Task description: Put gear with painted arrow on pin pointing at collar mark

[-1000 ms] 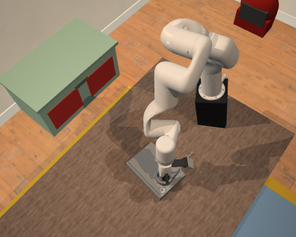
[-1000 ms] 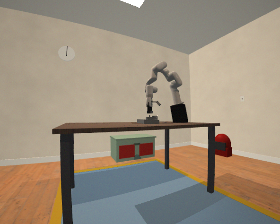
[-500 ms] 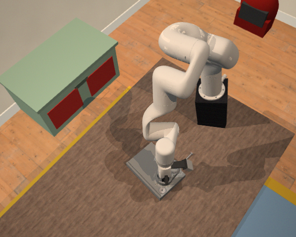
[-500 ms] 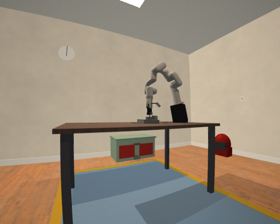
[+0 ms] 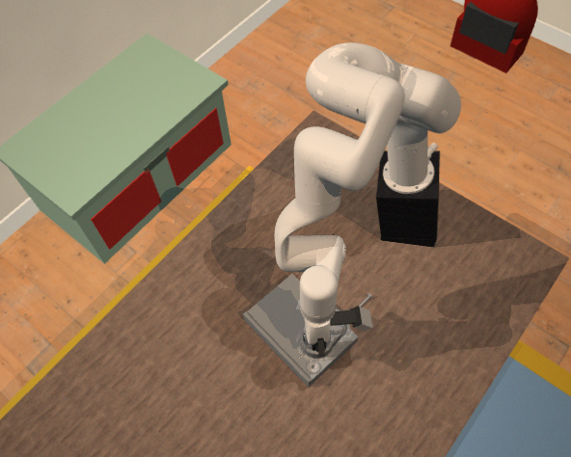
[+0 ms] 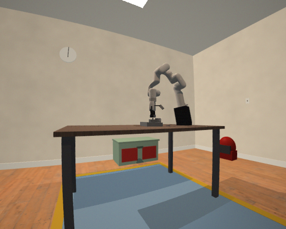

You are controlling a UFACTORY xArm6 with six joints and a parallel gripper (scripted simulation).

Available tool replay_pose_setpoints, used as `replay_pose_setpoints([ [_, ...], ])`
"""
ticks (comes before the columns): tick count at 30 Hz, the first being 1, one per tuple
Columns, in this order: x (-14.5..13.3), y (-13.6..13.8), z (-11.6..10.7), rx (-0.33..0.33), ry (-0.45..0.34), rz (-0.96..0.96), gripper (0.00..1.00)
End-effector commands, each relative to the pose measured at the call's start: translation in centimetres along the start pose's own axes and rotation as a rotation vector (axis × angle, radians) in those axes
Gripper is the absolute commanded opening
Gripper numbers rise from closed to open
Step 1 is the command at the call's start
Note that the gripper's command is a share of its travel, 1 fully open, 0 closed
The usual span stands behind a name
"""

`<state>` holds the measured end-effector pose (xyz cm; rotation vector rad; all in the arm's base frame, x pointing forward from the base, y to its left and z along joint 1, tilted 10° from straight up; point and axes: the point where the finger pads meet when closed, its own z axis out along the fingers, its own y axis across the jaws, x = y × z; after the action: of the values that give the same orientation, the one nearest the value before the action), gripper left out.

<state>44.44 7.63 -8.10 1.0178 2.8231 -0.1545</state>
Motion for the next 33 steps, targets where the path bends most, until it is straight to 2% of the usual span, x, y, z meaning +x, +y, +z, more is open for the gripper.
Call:
replay_pose_setpoints([
  [1,-0.11,0.14,-0.12,-0.003,-0.002,0.000,0.00],
  [33,-0.11,0.14,0.30,-0.003,-0.002,0.000,0.00],
])
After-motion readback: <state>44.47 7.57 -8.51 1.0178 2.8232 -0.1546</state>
